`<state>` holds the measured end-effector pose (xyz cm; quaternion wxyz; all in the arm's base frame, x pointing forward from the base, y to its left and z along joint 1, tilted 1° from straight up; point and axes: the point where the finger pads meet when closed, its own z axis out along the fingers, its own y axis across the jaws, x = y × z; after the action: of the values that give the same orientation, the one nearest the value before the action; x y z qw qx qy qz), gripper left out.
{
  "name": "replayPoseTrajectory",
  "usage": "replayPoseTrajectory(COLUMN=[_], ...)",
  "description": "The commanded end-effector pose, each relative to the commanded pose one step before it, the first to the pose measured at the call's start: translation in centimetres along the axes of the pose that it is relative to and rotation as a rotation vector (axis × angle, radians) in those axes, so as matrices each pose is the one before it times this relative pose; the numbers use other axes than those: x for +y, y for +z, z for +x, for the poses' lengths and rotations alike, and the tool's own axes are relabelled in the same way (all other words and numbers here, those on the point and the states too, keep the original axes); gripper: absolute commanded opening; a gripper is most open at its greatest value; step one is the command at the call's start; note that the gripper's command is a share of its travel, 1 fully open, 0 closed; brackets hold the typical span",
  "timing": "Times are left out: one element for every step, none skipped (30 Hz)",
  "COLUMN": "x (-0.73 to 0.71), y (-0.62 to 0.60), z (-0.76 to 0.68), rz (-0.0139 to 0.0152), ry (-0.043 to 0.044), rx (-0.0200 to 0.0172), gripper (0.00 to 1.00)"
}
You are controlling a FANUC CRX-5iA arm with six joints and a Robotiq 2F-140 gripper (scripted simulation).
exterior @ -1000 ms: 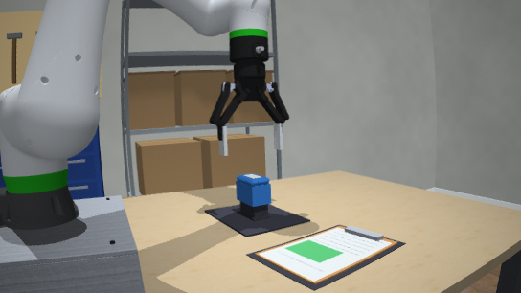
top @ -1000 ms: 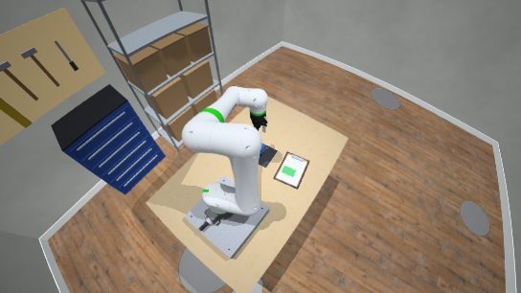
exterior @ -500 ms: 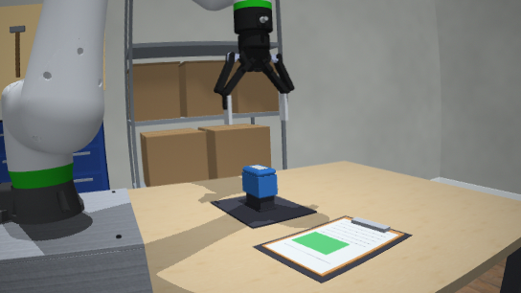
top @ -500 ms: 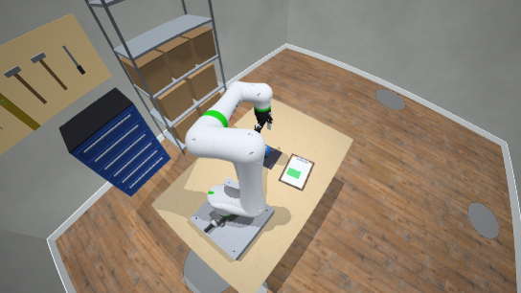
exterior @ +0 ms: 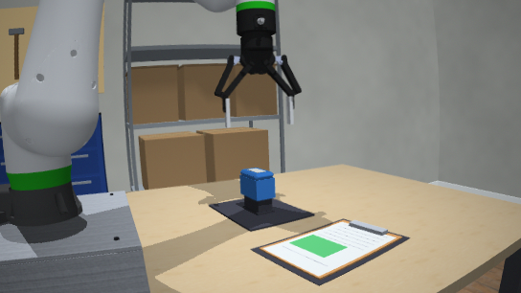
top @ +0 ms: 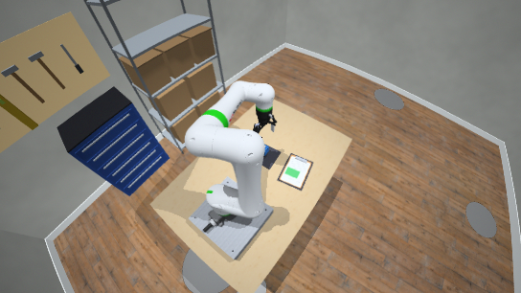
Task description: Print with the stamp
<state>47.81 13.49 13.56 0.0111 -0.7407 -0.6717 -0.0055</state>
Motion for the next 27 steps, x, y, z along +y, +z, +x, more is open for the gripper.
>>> replayPoseTrajectory(x=[0.377, 0.0, 0.203, 0.237, 0.274, 0.314, 0.356, 0.392, 0.424, 0.457, 0.489, 0.52, 0.55, 0.577, 0.603, 0.627, 0.648, 0.0, 0.0, 0.667, 0.696, 0.704, 0.711, 0.714, 0.715, 0.713, 0.708], y=[-0.027, 0.0, -0.001, -0.001, -0.001, -0.001, -0.001, -0.001, -0.002, -0.002, -0.003, -0.004, -0.005, -0.006, -0.007, -0.008, -0.009, 0.0, 0.0, -0.01, -0.011, -0.012, -0.013, -0.014, -0.015, -0.016, -0.016], z=[-0.806, 0.0, -0.326, -0.337, -0.344, -0.345, -0.341, -0.338, -0.337, -0.332, -0.323, -0.312, -0.298, -0.281, -0.262, -0.24, -0.217, 0.0, 0.0, -0.191, -0.09, -0.072, -0.053, -0.028, 0.002, 0.033, 0.063], rz=[-0.00308, 0.0, -0.00002, -0.00002, -0.00002, -0.00002, 0.00037, 0.00072, 0.00079, 0.00096, 0.0011, 0.00112, 0.00112, 0.00112, 0.00112, 0.00112, 0.00112, 0.0, 0.0, 0.00107, 0.00134, 0.00136, 0.00138, 0.00145, 0.00135, 0.00129, 0.00125], ry=[0.15642, 0.0, 0.06474, 0.06944, 0.07405, 0.07855, 0.06313, 0.05042, 0.05419, 0.05554, 0.05576, 0.05593, 0.05615, 0.05638, 0.0566, 0.0568, 0.05698, 0.0, 0.0, 0.16468, 0.04155, 0.04164, 0.04957, 0.05598, 0.05718, 0.05726, 0.05742], rx=[-0.00359, 0.0, -0.00003, -0.00003, -0.00003, -0.00002, 0.0003, 0.00051, 0.00052, 0.00064, 0.00079, 0.00081, 0.00077, 0.00074, 0.00071, 0.00069, 0.00066, 0.0, 0.0, 0.00114, 0.00049, 0.00042, 0.00041, 0.00047, 0.00047, 0.00045, 0.00043], gripper=[1.0, 1.0, 1.0, 1.0, 1.0, 1.0, 1.0, 1.0, 1.0, 1.0, 1.0, 1.0, 1.0, 1.0, 1.0, 1.0, 1.0, 1.0, 1.0, 1.0, 1.0, 1.0, 1.0, 1.0, 1.0, 1.0, 1.0])
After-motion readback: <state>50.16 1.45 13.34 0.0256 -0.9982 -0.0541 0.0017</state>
